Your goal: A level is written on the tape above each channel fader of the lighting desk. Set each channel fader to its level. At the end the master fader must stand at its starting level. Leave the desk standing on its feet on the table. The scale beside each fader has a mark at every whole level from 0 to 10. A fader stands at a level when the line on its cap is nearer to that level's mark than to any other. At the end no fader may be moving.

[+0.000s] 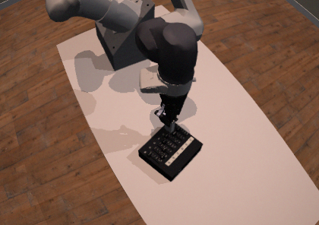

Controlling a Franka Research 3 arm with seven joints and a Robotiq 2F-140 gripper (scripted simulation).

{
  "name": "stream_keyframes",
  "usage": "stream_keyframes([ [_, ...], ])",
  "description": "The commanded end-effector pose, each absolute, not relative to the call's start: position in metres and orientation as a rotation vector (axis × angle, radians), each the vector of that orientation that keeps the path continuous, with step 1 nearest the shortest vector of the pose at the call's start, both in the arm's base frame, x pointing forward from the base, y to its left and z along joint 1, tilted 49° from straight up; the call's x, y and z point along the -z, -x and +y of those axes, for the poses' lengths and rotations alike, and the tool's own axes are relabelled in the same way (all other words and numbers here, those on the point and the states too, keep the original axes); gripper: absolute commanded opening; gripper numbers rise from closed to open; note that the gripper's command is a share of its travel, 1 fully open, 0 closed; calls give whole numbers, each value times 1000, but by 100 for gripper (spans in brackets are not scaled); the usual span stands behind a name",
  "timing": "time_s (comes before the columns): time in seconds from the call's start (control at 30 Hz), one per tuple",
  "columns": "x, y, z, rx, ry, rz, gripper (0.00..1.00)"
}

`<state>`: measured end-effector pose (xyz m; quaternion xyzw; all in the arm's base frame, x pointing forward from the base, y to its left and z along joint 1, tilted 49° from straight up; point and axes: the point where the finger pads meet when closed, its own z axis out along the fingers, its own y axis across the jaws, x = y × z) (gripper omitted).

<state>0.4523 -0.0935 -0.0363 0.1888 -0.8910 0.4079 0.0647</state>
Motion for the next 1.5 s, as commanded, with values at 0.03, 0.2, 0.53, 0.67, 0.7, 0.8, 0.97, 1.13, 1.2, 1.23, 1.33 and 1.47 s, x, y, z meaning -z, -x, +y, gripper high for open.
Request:
stream_keyframes([
  [0.03, 32, -450, -88, -1229, -566, -2684, 0],
  [0.2, 22, -449, -77, -1229, -566, -2684, 0],
  [0.53, 17, -449, -71, -1229, -566, -2684, 0],
  [0.67, 17, -449, -71, -1229, -566, -2684, 0],
  [0.7, 17, -449, -71, -1229, -566, -2684, 0],
  [0.8, 17, -449, -71, -1229, -566, -2684, 0],
  [0.97, 16, -449, -70, -1229, -566, -2684, 100],
  [1.13, 12, -449, -65, -1229, -566, -2684, 100],
  [1.2, 10, -449, -63, -1229, -566, -2684, 100],
  [1.23, 8, -449, -61, -1229, -566, -2684, 100],
  [1.33, 1, -448, -53, -1229, -566, -2684, 100],
  [1.47, -9, -448, -41, -1229, -566, -2684, 100],
])
